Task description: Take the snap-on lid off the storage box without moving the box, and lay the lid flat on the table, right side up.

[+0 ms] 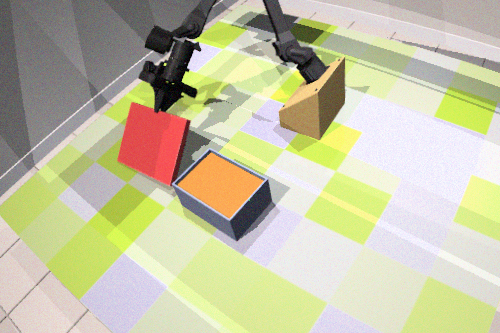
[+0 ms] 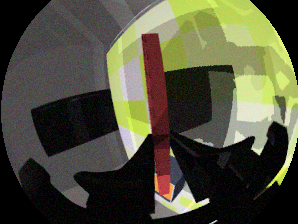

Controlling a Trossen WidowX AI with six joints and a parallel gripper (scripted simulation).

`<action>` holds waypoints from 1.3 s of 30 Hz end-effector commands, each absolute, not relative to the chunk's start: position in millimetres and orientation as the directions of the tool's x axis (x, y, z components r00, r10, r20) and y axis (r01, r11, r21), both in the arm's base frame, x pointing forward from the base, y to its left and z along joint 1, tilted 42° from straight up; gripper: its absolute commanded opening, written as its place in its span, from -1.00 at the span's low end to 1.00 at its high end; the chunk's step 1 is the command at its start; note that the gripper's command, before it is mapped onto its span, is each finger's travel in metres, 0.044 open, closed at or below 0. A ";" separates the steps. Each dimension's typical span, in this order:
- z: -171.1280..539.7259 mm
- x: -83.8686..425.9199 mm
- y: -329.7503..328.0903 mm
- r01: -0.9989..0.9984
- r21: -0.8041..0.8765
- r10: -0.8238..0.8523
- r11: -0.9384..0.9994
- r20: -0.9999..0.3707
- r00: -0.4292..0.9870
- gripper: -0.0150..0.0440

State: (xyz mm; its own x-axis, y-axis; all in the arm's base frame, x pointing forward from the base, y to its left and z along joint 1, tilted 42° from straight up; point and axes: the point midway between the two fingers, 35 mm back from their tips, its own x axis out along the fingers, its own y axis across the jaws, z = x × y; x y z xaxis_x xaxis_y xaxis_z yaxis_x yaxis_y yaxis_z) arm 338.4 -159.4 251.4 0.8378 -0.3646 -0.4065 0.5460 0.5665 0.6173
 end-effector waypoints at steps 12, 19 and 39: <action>241.4 340.4 -165.8 0.540 0.616 -0.356 0.573 -0.407 0.841 -0.49; 237.2 341.1 -169.5 0.540 0.616 -0.356 0.573 -0.407 0.841 -0.49; 225.5 343.1 -180.1 0.541 0.615 -0.357 0.574 -0.406 0.841 -0.49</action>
State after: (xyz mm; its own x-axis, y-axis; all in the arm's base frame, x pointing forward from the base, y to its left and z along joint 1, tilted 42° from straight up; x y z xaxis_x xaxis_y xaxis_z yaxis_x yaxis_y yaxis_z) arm 345.0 -173.9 238.1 0.8577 -0.3467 -0.3797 0.5141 0.5908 0.6218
